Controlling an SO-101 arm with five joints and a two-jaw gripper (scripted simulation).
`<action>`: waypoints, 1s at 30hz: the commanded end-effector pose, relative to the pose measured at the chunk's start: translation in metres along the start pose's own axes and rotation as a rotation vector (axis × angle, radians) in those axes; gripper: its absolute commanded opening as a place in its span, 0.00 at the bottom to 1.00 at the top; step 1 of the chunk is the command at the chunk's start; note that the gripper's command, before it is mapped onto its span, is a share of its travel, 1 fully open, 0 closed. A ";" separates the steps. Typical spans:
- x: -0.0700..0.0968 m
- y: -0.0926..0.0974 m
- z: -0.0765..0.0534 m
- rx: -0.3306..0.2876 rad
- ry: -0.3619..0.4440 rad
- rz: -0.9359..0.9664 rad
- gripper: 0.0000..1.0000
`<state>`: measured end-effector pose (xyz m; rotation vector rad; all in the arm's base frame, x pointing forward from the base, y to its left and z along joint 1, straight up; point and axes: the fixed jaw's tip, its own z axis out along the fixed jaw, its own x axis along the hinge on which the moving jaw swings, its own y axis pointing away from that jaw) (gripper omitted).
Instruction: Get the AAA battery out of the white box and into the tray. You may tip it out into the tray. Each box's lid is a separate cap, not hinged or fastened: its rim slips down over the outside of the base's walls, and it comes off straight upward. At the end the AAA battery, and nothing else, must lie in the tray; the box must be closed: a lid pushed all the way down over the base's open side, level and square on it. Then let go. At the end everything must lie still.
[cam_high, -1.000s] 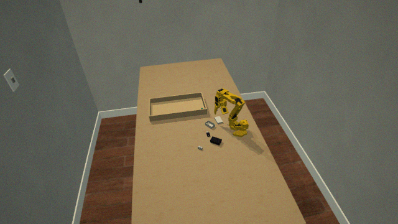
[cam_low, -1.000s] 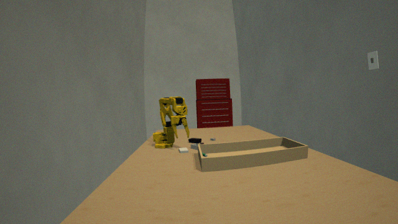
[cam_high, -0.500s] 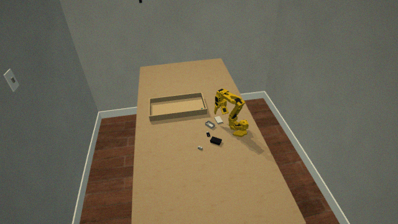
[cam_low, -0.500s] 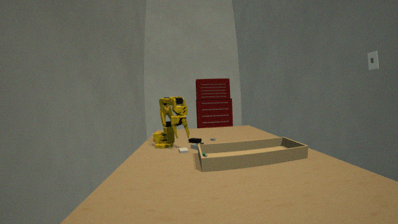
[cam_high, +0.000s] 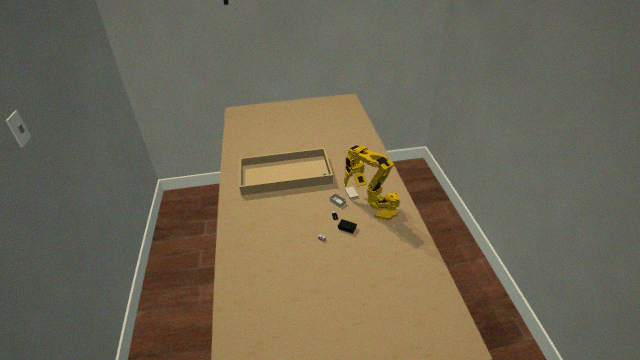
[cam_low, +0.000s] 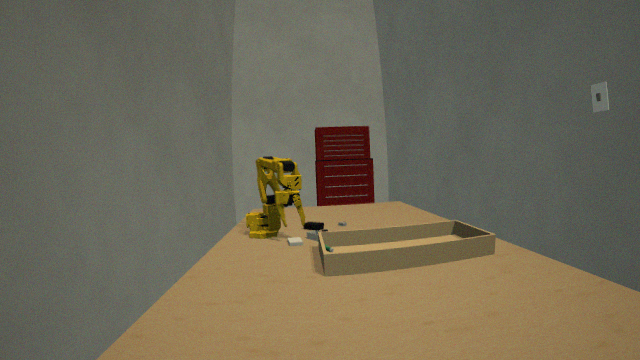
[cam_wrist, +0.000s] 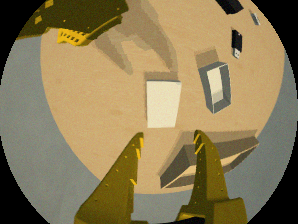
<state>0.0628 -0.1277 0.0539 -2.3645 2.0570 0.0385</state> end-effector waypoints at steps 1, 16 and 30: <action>0.004 -0.001 0.005 0.011 0.023 -0.003 0.28; 0.004 0.000 0.034 0.011 0.023 -0.003 0.28; 0.002 0.000 0.042 0.011 0.023 -0.003 0.28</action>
